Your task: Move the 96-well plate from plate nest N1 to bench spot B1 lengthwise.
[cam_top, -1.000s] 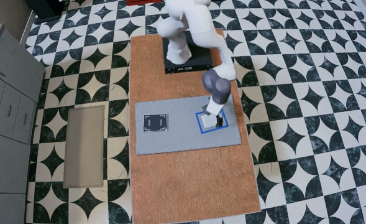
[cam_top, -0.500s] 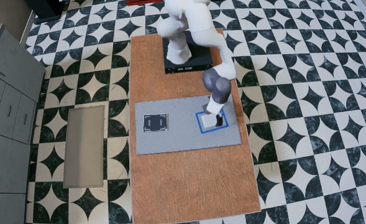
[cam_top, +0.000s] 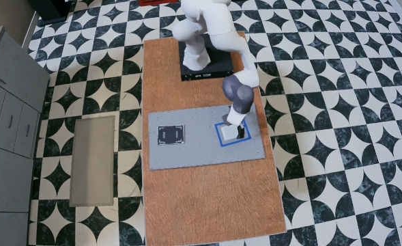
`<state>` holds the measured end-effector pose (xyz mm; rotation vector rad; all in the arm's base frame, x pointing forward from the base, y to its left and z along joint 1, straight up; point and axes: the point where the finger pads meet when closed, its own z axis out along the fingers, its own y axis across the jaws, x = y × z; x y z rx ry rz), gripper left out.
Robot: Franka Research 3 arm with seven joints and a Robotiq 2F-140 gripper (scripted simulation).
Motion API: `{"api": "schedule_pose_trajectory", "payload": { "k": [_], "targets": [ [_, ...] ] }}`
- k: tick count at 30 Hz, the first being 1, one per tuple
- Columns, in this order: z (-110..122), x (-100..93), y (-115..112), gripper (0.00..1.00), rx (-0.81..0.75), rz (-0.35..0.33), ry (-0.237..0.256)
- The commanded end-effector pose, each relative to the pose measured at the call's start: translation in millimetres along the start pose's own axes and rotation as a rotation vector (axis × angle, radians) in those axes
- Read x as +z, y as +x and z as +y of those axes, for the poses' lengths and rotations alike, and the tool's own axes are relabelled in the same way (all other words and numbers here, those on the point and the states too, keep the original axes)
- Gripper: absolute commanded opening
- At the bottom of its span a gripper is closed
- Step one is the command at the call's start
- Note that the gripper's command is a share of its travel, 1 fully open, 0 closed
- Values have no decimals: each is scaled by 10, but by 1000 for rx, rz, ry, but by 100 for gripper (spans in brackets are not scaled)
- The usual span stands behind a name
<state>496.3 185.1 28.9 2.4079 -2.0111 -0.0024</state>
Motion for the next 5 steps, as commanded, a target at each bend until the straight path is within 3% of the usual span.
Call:
{"api": "schedule_pose_trajectory", "payload": {
  "k": [1,5],
  "targets": [
    [7,-3,5,100,0,3,-1],
    [7,-3,5,100,0,3,-1]
  ]
}}
